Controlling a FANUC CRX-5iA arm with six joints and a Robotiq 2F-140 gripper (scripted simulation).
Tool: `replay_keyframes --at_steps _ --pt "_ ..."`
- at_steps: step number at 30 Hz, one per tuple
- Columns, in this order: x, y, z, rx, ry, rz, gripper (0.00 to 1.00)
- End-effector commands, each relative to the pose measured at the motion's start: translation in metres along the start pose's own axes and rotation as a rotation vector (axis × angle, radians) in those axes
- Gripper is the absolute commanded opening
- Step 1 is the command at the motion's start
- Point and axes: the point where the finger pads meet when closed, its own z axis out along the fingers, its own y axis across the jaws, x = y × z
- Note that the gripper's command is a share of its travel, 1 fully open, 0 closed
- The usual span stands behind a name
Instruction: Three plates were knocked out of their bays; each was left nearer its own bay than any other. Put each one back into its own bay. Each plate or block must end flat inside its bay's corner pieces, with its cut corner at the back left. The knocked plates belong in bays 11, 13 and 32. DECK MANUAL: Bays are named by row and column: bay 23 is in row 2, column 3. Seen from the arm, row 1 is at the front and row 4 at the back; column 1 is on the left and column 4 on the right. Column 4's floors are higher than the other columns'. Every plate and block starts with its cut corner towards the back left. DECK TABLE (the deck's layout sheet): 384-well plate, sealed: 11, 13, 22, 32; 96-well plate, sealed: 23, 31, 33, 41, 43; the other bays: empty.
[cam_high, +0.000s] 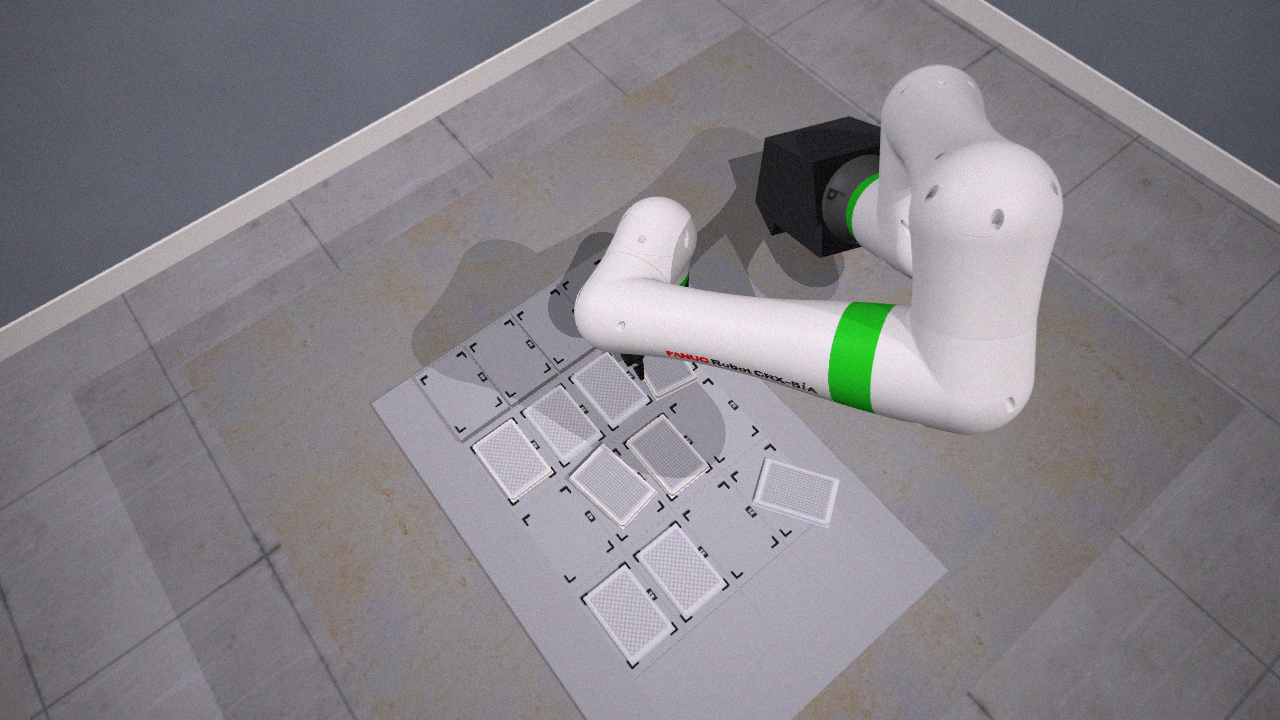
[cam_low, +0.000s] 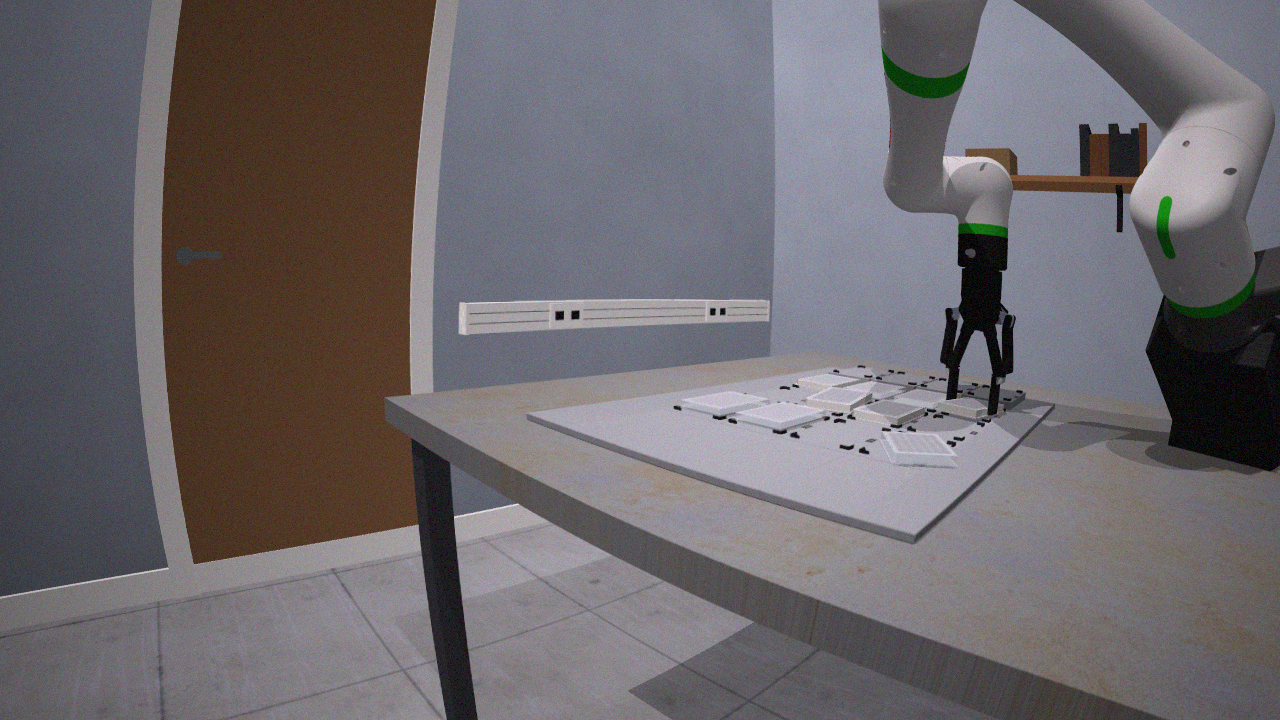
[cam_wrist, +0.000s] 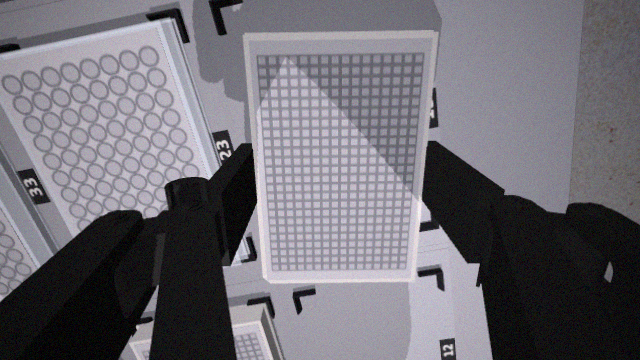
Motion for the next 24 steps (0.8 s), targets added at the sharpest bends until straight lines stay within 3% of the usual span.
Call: replay_keyframes --at_steps 1,24 --pt "0.0004 -0.0004 -0.0014 0.001 0.001 0.0 0.1" --pt "0.0004 -0.0003 -0.008 0.001 0.001 0.0 0.1"
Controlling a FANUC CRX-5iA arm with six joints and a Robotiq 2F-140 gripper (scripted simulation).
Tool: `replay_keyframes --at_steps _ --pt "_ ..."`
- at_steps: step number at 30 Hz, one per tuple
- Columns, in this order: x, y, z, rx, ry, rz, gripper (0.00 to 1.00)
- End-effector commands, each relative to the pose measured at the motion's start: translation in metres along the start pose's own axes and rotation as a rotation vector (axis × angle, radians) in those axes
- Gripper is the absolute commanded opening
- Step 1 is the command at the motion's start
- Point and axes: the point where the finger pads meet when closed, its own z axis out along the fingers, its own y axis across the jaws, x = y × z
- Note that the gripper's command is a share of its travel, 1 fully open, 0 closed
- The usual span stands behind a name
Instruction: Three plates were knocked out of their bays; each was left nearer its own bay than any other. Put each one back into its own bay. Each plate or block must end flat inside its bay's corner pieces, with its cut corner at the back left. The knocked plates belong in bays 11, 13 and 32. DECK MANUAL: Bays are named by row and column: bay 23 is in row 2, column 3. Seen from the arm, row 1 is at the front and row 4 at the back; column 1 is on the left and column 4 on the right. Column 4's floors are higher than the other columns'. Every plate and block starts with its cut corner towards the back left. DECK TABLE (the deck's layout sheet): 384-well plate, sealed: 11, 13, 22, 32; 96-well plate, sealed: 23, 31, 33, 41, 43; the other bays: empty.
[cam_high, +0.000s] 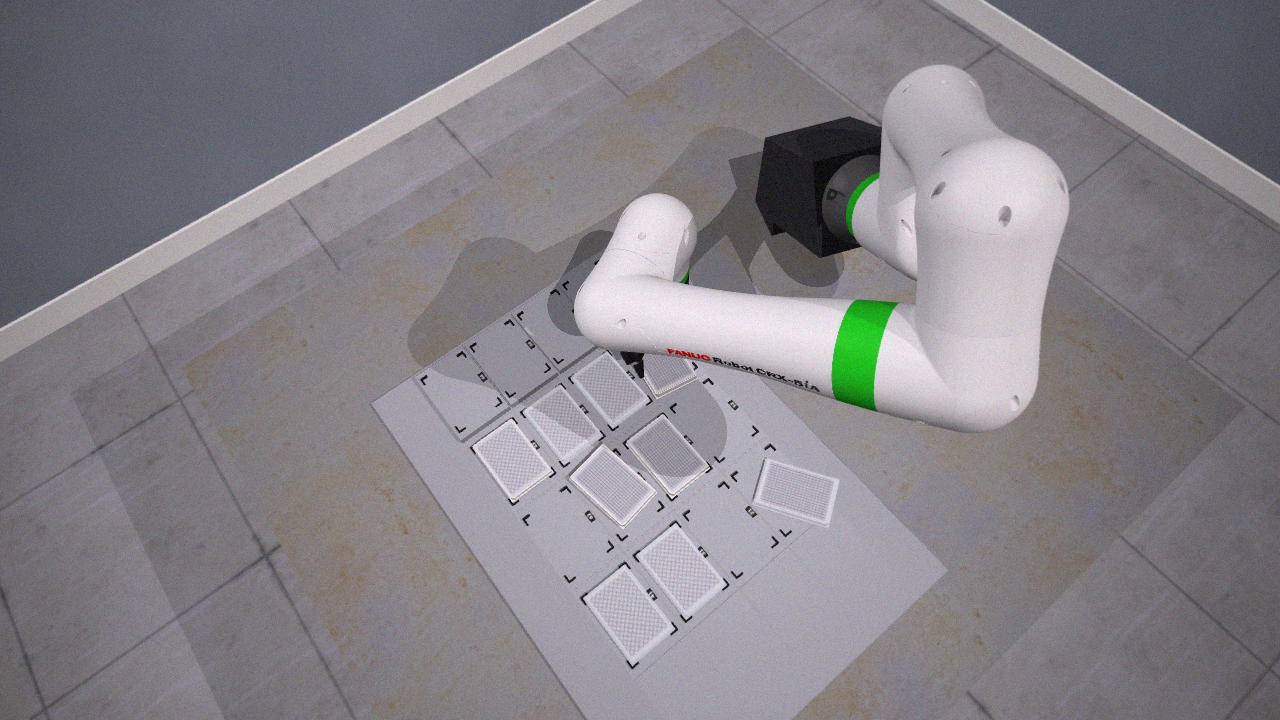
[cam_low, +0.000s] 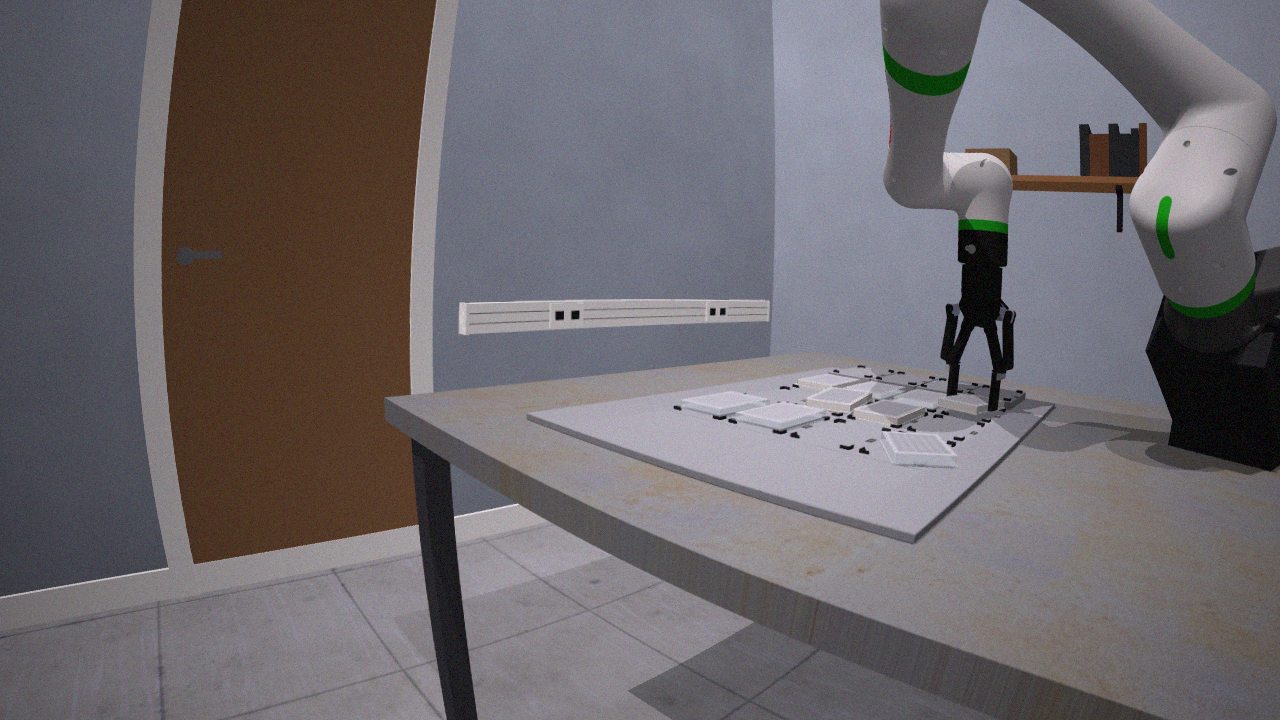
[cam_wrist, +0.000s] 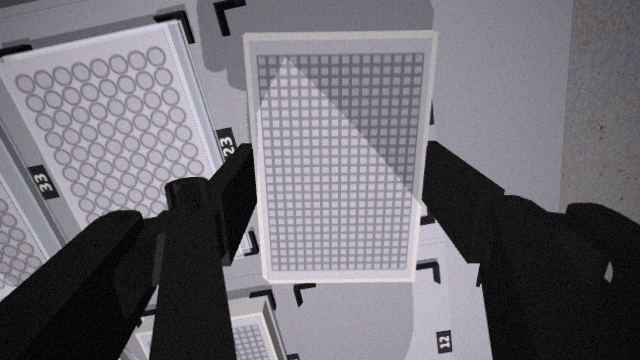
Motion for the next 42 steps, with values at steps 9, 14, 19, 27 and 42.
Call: replay_keyframes --at_steps 9,14,19,27,42 --pt "0.0 0.0 -0.008 0.001 0.001 0.0 0.1" --pt "0.0 0.0 -0.013 0.001 0.001 0.0 0.1" --pt "0.0 0.0 -0.02 0.001 0.001 0.0 0.1" --pt "0.0 0.0 -0.028 0.001 0.001 0.0 0.1" --pt "0.021 0.0 -0.03 0.001 0.001 -0.184 0.1"
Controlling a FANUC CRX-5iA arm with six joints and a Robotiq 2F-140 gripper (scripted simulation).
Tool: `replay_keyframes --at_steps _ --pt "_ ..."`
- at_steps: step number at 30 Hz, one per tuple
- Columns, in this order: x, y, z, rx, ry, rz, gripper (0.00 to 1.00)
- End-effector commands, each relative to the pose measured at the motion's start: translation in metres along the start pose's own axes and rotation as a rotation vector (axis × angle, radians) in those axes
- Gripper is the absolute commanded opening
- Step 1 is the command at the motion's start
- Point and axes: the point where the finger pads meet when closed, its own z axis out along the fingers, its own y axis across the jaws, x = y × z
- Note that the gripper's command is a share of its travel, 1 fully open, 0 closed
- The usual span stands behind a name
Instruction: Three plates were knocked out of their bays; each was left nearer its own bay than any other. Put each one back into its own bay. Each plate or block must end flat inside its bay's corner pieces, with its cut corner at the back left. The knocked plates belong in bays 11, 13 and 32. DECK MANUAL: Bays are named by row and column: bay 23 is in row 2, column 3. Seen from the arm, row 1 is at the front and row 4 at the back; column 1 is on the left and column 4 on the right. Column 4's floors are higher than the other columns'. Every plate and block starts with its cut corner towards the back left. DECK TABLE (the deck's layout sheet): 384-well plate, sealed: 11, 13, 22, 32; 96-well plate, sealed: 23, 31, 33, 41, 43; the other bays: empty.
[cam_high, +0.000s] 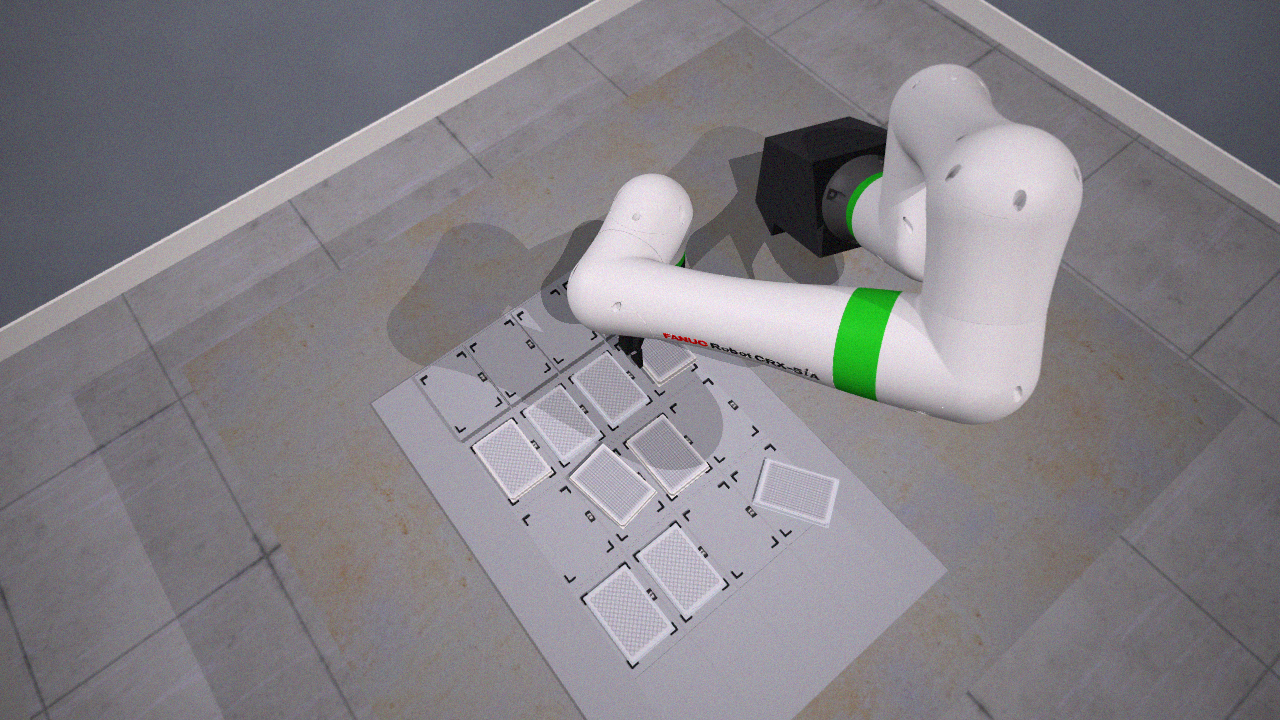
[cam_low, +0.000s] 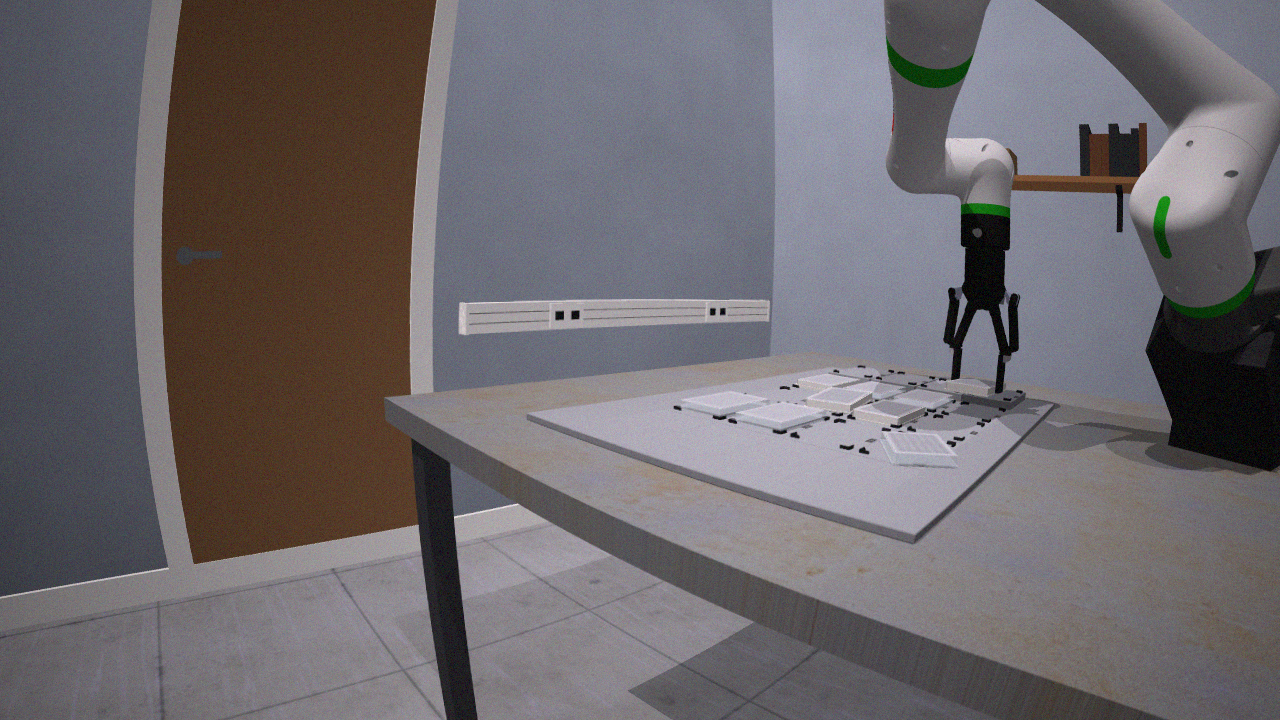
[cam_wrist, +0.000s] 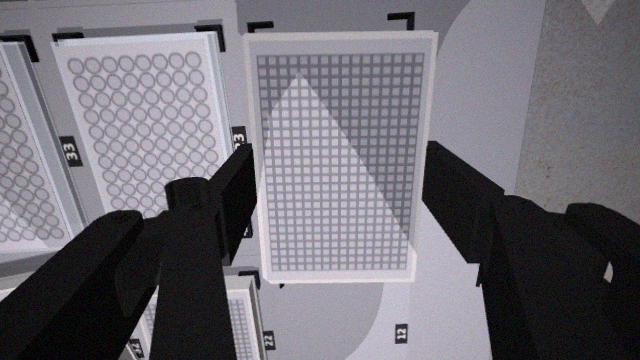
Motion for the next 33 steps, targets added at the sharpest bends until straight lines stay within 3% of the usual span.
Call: replay_keyframes --at_steps 1,11,33 --pt "0.009 0.001 -0.001 0.005 -0.003 -0.046 0.1" --pt "0.008 0.001 0.0 0.005 -0.003 -0.046 0.1" --pt "0.007 0.0 0.025 0.005 -0.003 -0.046 0.1"
